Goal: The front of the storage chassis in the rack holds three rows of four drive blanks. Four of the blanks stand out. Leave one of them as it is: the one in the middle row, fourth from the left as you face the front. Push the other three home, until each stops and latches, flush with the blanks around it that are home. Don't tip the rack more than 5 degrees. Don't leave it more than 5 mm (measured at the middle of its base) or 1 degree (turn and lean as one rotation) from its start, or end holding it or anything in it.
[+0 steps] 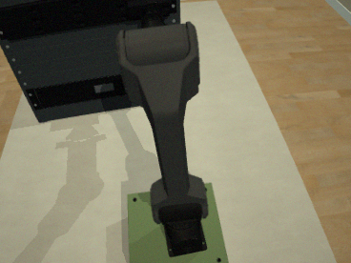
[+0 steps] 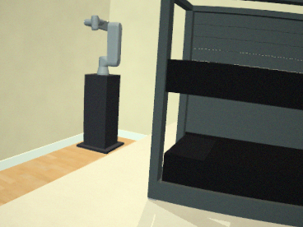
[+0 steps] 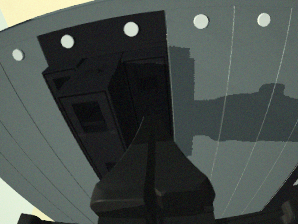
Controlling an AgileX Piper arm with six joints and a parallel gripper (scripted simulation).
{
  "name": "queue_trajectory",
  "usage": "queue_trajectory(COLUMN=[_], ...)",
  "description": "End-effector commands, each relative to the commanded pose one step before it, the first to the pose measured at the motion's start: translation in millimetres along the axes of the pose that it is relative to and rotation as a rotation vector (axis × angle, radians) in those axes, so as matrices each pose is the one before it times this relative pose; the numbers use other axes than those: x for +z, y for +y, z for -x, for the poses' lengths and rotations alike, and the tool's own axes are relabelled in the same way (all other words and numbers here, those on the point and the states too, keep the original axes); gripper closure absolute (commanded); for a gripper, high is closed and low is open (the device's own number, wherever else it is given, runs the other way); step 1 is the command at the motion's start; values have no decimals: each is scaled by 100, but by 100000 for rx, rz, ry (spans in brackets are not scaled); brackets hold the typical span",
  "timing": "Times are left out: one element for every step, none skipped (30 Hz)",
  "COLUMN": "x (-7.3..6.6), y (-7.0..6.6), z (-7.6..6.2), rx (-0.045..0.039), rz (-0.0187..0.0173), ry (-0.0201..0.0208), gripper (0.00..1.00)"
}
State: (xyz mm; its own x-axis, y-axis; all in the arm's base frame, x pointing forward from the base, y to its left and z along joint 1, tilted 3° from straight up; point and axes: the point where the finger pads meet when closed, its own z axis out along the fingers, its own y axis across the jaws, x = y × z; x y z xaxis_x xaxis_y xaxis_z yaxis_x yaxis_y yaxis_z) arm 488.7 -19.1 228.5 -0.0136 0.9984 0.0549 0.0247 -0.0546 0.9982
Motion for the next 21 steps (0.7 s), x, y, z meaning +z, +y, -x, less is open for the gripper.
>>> queue_trajectory(x=[314,98,89,63,31,5,0,0,0,0,0,0,0,0,0,0,0,0,0,0,-8], y=[-8,-2,-2,-1,-1,0,0,0,0,0,0,0,0,0,0,0,0,0,0,0,0], z=[-67,-1,-1,-1,0,0,0,0,0,0,0,0,0,0,0,0,0,0,0,0,0], rx=[-100,0,0,0,0,0,0,0,0,0,0,0,0,0,0,0,0,0,0,0,0], rz=[-44,0,0,0,0,0,0,0,0,0,0,0,0,0,0,0,0,0,0,0,0], ry=[114,0,0,0,0,0,0,0,0,0,0,0,0,0,0,0,0,0,0,0,0], gripper=[100,100,100,100,100,100,100,100,100,100,100,100,100,100,100,100,100,100,100,100,100])
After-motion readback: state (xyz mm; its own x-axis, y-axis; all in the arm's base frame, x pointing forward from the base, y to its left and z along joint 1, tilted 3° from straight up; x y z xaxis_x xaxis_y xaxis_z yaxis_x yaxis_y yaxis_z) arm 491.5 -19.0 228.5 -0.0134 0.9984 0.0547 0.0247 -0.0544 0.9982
